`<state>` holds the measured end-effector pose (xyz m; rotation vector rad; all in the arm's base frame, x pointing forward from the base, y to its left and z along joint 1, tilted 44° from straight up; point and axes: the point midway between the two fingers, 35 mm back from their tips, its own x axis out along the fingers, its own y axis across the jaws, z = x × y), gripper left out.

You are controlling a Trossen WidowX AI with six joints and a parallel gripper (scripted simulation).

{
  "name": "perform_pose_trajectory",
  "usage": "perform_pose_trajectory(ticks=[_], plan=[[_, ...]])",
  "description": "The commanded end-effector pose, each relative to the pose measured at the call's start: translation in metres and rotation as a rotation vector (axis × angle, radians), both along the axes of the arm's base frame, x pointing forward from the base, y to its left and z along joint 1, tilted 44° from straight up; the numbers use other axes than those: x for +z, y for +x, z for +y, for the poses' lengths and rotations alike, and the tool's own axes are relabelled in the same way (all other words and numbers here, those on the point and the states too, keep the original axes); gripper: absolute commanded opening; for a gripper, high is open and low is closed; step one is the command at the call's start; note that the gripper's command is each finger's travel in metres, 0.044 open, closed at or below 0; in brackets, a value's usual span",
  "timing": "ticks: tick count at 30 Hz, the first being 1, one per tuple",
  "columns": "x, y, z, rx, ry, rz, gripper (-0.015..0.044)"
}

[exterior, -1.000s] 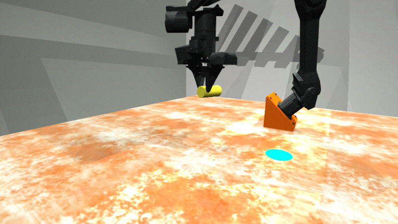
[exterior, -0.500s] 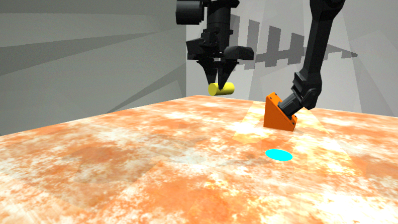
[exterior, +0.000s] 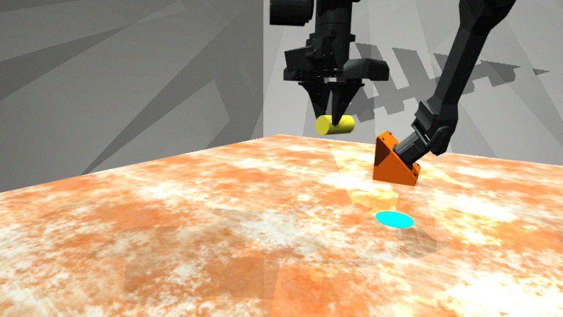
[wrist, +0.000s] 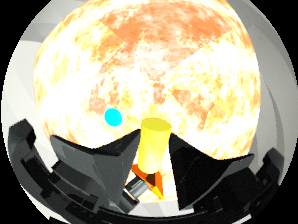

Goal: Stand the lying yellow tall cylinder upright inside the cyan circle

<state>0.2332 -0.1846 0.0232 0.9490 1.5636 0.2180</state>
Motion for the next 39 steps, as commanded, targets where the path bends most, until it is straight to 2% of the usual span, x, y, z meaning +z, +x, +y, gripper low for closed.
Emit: perform_pose_trajectory(ticks=[1, 39], plan=[[0.011, 0.003, 0.01, -0.007, 0.004, 0.003, 0.0105], [0.084, 0.007, 0.092, -0.033, 0.025, 0.028, 0.0105]])
